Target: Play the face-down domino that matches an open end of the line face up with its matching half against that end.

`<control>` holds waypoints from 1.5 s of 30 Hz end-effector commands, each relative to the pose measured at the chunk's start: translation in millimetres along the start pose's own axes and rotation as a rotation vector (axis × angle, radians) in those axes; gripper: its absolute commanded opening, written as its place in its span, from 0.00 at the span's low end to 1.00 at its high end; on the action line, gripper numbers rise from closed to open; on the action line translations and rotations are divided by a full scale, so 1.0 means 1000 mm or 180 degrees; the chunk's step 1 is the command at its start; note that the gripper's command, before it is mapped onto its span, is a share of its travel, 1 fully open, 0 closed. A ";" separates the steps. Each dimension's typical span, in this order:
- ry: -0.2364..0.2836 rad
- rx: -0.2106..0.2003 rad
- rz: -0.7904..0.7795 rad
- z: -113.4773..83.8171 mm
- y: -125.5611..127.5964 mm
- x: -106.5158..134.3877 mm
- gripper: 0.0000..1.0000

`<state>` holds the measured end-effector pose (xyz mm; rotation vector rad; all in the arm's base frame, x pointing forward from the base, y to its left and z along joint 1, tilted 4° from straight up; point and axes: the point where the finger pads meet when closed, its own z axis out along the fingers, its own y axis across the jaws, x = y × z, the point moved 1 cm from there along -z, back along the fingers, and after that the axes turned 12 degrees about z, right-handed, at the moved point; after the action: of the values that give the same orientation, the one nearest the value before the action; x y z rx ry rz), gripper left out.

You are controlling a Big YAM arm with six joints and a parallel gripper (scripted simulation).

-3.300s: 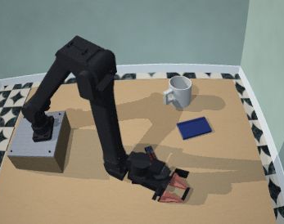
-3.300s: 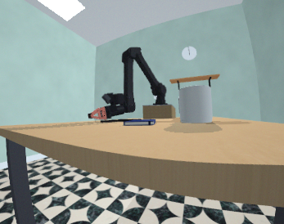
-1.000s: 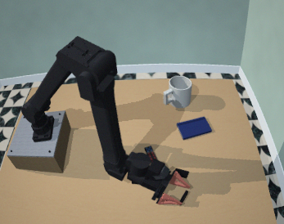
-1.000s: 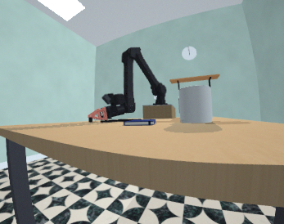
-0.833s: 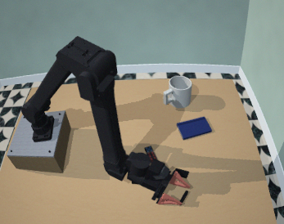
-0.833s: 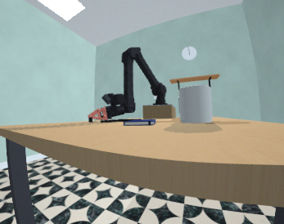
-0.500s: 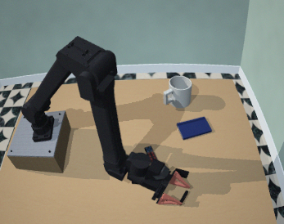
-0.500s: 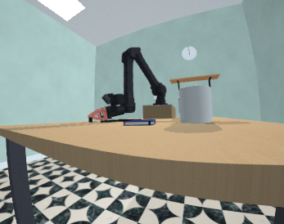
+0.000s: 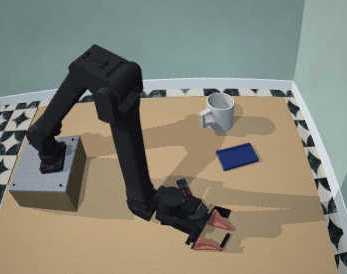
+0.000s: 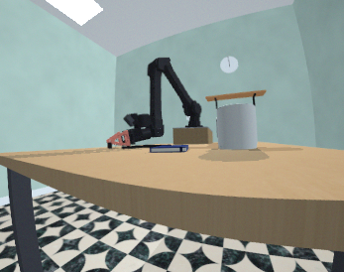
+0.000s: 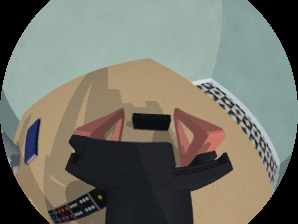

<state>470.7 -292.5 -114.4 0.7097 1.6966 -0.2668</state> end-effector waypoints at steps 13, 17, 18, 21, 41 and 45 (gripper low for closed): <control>-0.0027 -0.0006 0.0001 0.001 0.001 -0.004 0.73; -0.0021 -0.0004 0.0001 -0.009 0.002 -0.010 0.73; -0.0019 -0.0004 0.0001 -0.013 0.003 -0.012 0.73; -0.0013 -0.0002 0.0000 -0.023 0.004 -0.018 0.73; -0.0071 -0.0015 0.0003 -0.061 0.010 -0.046 0.73; -0.0071 -0.0015 0.0003 -0.061 0.010 -0.046 0.73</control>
<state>424.1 -265.1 -71.2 0.7218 1.7209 -0.2678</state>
